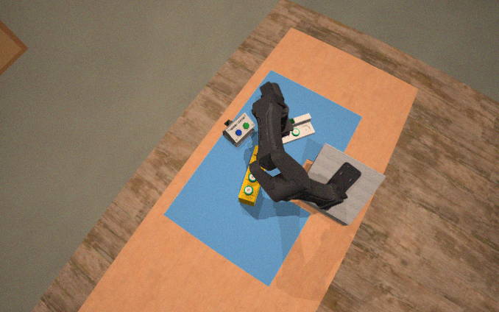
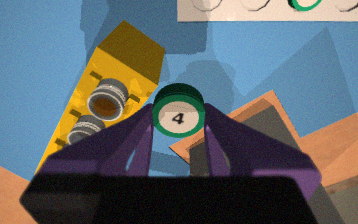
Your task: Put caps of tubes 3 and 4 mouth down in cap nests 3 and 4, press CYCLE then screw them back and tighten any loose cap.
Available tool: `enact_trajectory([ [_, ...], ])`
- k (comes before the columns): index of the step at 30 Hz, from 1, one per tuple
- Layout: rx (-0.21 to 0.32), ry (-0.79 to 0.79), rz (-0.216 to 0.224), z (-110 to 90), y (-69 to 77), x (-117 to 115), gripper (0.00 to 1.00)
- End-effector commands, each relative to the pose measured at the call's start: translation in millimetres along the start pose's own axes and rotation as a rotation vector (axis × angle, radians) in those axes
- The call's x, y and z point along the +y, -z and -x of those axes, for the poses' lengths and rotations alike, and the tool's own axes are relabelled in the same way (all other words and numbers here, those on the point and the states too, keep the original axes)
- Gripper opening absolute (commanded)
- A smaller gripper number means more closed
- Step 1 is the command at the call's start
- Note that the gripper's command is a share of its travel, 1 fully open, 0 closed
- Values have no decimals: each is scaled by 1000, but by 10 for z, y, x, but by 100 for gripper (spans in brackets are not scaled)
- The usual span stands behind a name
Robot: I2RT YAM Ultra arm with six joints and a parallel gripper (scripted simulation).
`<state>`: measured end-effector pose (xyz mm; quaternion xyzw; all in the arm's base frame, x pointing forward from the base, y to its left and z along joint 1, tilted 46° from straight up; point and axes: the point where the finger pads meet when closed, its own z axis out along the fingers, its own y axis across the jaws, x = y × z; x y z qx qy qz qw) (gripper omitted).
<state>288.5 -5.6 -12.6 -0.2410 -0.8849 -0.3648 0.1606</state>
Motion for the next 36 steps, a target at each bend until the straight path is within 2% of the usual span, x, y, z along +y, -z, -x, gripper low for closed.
enact_trajectory([
  [1, -28, 21, -13, 101, 78, -254, 0],
  [4, -28, 21, -13, 174, 83, -494, 0],
  [6, -28, 21, -13, 174, 83, -494, 0],
  [21, -30, 21, -16, 538, 113, -1694, 0],
  [23, -30, 21, -16, 538, 113, -1694, 0],
  [25, -30, 21, -16, 585, 118, -1851, 0],
  [32, -30, 21, -16, 585, 118, -1851, 0],
  [36, -30, 21, -16, 592, -82, -1853, 0],
])
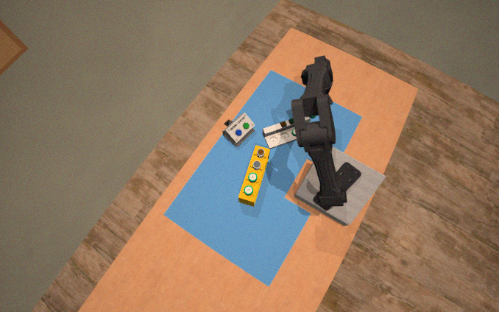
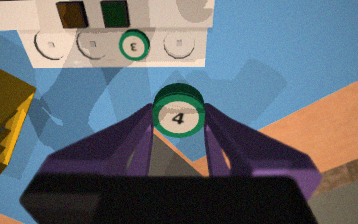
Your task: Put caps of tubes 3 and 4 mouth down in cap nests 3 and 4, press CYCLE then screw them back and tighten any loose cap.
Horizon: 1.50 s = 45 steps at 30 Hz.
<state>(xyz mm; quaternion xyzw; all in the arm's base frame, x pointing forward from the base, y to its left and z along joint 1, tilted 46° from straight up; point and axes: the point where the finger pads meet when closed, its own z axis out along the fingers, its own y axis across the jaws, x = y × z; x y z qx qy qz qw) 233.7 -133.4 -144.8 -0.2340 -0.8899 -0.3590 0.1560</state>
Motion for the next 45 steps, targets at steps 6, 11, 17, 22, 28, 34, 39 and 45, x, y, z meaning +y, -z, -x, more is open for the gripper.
enact_trajectory([
  [6, -23, 5, -2, 47, -246, -15, 0],
  [11, -23, 5, -2, 52, -496, -14, 0],
  [17, -22, 5, -1, 58, -797, -13, 0],
  [22, -22, 5, -1, 61, -948, -13, 0],
  [28, -22, 5, -1, 65, -1128, -12, 0],
  [34, -22, 5, -1, 64, -1128, -12, 0],
  [39, -22, 5, -1, 64, -1128, -12, 0],
  [45, -22, 5, -1, 62, -1131, -11, 0],
])
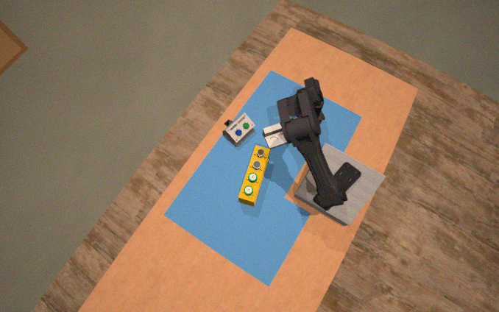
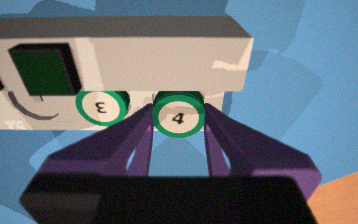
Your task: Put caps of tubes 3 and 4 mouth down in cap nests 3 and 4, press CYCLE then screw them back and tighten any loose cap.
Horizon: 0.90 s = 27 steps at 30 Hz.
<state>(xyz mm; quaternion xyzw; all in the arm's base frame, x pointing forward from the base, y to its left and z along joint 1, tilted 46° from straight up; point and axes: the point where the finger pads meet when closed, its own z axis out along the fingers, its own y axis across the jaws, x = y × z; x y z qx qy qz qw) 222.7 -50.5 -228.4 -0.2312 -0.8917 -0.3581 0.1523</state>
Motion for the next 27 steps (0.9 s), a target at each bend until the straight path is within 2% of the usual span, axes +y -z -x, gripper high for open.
enact_trajectory([
  [1, -17, -3, 1, 33, 49, -4, 0],
  [27, -17, -3, 2, 25, -25, 5, 0],
])
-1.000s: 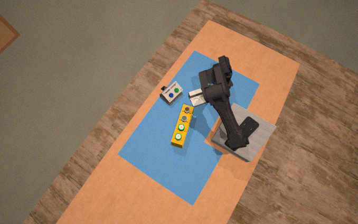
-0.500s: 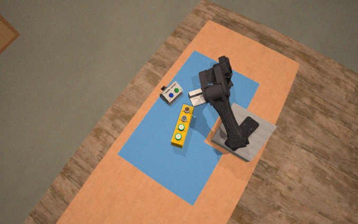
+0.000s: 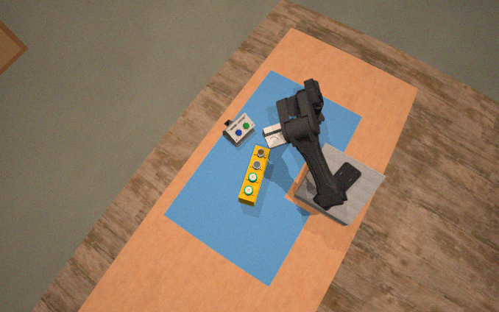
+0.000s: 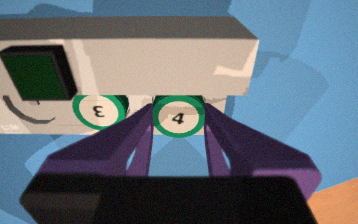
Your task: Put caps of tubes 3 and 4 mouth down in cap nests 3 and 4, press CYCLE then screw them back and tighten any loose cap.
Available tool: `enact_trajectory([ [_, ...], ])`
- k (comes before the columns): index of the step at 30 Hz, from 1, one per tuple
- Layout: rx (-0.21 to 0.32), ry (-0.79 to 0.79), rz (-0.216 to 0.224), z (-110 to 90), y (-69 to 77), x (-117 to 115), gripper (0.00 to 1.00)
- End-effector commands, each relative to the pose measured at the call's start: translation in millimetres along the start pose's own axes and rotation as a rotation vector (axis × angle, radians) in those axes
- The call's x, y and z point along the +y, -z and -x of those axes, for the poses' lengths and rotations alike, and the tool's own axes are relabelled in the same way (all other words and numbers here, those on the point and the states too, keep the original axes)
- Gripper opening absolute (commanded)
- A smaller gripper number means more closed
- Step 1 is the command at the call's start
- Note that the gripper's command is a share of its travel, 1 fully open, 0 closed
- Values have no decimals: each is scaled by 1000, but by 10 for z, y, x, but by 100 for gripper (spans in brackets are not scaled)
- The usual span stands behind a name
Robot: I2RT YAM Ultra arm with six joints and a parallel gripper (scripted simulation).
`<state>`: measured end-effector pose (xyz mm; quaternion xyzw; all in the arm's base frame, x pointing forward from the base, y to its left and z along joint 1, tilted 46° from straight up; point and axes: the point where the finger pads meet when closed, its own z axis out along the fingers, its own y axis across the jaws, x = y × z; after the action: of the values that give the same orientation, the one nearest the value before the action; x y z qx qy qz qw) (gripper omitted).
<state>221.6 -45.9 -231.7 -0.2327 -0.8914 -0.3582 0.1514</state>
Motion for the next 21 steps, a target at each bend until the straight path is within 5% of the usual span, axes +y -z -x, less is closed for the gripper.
enact_trajectory([
  [1, -14, -1, 0, 34, 28, 0, 0],
  [21, -14, -1, 0, 26, -13, 1, 0],
])
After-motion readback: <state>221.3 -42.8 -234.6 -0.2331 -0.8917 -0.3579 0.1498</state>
